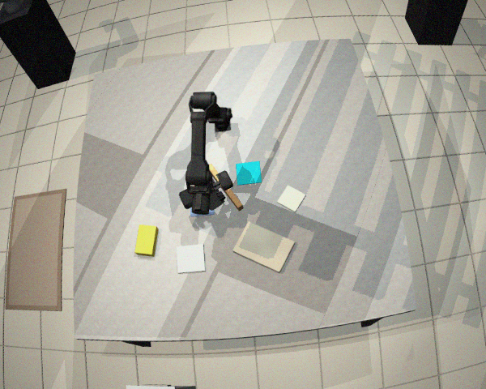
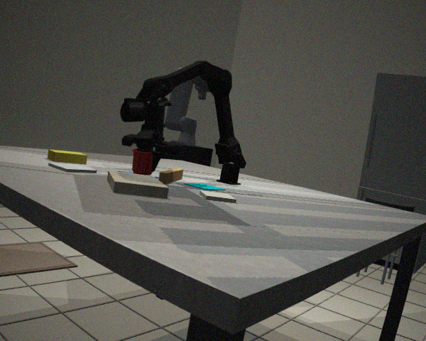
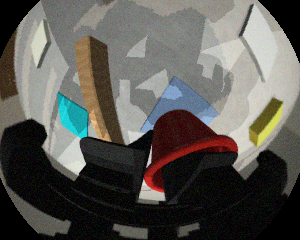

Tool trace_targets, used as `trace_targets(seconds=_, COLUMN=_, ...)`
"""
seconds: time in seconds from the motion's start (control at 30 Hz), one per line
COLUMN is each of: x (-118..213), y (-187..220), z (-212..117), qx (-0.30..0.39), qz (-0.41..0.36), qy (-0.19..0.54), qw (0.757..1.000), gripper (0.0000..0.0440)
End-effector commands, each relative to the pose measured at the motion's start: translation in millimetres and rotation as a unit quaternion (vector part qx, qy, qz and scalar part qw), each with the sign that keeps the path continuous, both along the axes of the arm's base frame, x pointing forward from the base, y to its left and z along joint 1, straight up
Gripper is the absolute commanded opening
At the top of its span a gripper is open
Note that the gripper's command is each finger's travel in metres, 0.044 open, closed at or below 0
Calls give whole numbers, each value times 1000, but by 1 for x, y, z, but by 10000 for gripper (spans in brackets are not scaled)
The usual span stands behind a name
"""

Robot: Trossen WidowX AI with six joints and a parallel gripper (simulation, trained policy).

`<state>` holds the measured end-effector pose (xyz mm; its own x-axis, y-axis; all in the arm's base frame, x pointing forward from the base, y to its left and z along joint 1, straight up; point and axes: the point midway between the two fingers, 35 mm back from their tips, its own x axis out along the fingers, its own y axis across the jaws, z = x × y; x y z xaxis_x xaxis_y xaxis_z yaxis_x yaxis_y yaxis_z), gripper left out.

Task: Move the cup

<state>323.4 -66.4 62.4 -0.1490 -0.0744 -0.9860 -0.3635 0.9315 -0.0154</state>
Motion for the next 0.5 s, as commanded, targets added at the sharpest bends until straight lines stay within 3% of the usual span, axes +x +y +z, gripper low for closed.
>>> trace_targets(seconds=0.0, x=0, y=2, z=12, qx=5, qz=20, qy=-8, qw=1000, gripper=0)
trace_targets(seconds=0.47, x=-11, y=23, z=56, qx=17, qz=69, qy=-30, qw=997, gripper=0)
